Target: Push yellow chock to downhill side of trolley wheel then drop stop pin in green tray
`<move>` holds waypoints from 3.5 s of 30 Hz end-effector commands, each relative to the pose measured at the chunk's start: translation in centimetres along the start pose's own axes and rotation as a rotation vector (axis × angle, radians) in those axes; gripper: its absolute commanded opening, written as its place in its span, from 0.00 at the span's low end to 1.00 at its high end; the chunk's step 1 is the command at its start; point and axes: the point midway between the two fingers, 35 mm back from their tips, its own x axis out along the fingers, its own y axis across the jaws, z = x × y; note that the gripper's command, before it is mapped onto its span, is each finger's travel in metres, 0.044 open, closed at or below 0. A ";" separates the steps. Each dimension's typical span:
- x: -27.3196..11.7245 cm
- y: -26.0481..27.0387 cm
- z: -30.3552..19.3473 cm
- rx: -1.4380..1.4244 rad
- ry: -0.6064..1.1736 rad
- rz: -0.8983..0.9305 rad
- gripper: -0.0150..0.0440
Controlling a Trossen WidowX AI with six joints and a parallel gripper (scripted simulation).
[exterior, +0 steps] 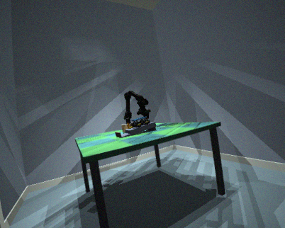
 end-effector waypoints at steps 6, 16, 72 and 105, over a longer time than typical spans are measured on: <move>0.2 -0.1 0.0 0.000 0.000 -0.002 0.40; 0.2 -0.1 0.0 0.001 0.000 -0.002 0.25; -3.0 -0.4 -0.2 0.005 0.000 -0.008 0.25; -3.9 -0.3 -2.0 0.005 0.001 -0.007 0.25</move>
